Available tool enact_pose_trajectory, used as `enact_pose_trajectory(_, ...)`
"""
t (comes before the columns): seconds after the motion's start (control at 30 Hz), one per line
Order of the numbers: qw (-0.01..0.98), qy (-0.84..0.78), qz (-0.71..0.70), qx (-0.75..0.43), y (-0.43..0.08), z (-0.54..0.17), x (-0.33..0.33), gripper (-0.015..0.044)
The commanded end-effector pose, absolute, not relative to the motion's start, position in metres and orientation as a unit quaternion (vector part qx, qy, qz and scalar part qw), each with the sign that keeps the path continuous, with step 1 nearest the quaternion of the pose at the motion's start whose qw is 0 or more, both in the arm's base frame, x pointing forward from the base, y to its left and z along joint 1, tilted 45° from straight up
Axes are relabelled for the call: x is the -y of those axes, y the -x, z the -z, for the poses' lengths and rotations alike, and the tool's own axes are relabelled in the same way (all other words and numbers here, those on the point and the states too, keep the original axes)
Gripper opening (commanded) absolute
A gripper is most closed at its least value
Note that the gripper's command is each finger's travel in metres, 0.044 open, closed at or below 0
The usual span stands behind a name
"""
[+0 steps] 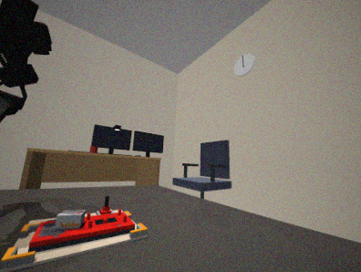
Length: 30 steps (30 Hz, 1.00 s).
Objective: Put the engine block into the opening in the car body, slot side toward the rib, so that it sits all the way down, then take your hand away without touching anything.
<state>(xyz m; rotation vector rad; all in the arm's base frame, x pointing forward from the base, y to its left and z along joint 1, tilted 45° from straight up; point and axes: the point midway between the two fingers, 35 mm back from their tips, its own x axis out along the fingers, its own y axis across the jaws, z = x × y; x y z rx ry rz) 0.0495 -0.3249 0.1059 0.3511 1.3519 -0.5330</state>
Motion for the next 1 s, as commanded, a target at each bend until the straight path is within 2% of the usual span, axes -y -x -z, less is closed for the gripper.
enact_pose_trajectory(0.0, 0.744, -0.188, 0.190, -0.613, -0.081, -0.088, 0.314, 0.0440)
enact_pose_trajectory(0.53, 0.709, -0.314, -0.042, -0.630, -0.205, -0.025, 0.213, 0.0440)
enact_pose_trajectory(0.83, 0.637, -0.379, -0.135, -0.658, -0.242, -0.002, 0.143, 0.0440)
enact_pose_trajectory(0.97, 0.625, -0.388, -0.145, -0.662, -0.246, 0.000, 0.133, 0.0440)
